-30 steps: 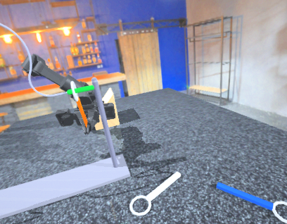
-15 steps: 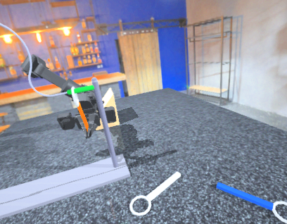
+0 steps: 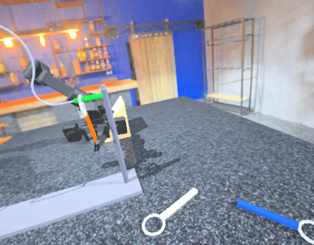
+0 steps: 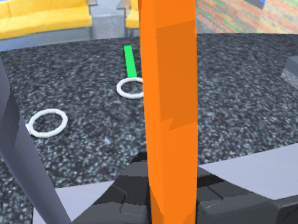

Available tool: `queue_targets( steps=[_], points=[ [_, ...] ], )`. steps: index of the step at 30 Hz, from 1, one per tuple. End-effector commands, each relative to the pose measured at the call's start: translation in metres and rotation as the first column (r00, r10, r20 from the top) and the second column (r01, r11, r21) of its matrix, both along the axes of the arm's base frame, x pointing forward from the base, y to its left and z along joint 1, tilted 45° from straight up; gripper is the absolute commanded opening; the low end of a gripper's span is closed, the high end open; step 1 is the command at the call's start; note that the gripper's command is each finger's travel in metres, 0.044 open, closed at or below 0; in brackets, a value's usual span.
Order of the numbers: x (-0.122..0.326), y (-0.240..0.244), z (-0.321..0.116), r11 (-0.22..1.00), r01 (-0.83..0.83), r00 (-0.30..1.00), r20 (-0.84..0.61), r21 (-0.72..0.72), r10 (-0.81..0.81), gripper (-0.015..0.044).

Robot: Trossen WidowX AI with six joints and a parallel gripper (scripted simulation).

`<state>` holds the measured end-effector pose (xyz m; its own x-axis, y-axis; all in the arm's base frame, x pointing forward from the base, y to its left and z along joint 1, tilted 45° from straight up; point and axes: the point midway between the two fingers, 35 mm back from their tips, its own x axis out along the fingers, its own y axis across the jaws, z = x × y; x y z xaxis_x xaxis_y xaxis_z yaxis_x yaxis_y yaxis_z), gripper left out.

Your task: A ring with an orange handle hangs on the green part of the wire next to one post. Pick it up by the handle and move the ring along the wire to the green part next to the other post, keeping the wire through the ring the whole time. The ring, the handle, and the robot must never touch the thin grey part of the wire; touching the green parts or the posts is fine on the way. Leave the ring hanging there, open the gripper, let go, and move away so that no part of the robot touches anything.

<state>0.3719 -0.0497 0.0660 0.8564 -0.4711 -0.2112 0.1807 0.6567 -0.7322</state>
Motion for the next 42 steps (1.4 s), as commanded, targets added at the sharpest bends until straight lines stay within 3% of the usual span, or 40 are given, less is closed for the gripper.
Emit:
queue_targets(
  steps=[1,8,22,42],
  points=[
    [0.000,0.000,0.000,1.000,0.000,1.000,0.000,0.000,0.000,-0.0019],
    [-0.002,0.001,0.000,1.000,0.000,1.000,0.000,0.000,0.000,0.0160],
    [-0.043,0.024,0.009,1.000,-0.006,1.000,-0.007,-0.002,0.006,0.0160],
    [-0.043,0.024,0.009,1.000,-0.006,1.000,-0.007,-0.002,0.006,0.0160]
  ],
)
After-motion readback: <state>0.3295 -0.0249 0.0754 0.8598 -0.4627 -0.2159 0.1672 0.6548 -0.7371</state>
